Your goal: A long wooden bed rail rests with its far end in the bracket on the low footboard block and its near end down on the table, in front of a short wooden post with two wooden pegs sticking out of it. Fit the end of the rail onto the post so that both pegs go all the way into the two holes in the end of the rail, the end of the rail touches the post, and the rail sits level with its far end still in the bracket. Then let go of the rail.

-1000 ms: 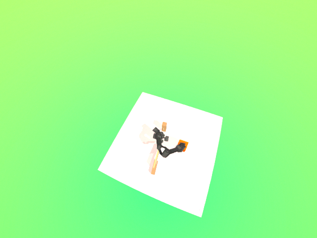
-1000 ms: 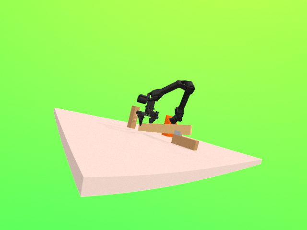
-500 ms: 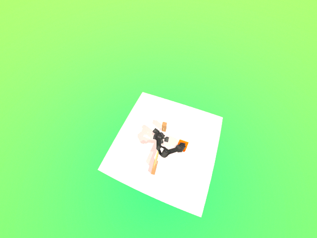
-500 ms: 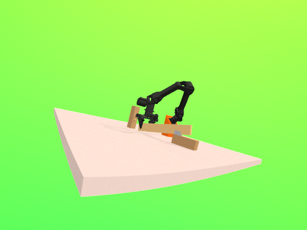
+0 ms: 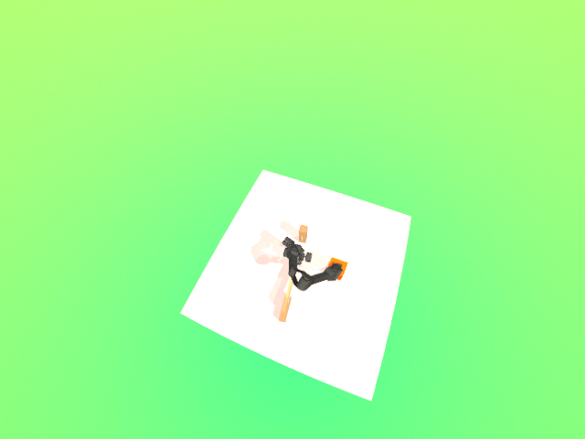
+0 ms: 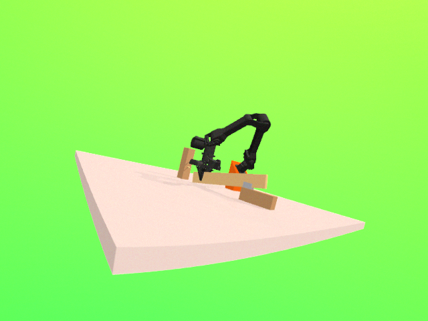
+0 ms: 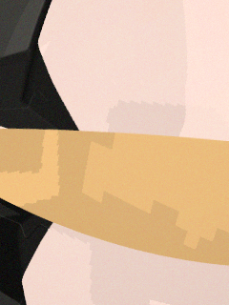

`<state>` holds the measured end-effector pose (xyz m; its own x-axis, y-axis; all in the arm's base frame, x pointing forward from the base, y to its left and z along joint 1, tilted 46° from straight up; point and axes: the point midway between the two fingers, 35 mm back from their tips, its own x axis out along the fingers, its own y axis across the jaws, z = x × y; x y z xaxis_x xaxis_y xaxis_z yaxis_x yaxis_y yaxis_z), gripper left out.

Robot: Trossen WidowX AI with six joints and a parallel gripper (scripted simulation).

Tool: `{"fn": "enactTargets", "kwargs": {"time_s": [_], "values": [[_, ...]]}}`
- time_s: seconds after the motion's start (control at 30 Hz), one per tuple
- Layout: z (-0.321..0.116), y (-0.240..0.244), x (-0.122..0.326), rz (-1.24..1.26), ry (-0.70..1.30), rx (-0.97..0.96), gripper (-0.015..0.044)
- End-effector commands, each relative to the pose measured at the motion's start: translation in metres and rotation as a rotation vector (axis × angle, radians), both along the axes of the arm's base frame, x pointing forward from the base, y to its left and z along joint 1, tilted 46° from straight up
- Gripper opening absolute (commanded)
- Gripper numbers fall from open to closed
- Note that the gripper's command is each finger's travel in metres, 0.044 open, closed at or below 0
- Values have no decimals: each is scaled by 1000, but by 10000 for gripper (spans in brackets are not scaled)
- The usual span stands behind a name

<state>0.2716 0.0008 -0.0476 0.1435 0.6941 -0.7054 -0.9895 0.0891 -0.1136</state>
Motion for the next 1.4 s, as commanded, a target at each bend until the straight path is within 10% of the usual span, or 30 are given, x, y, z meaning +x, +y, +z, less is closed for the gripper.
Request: {"fn": "enactTargets", "kwargs": {"time_s": [0.0, 1.37], "values": [[-1, 1, -1, -2, 5, 6, 59], [9, -10, 1, -2, 5, 6, 0]]}}
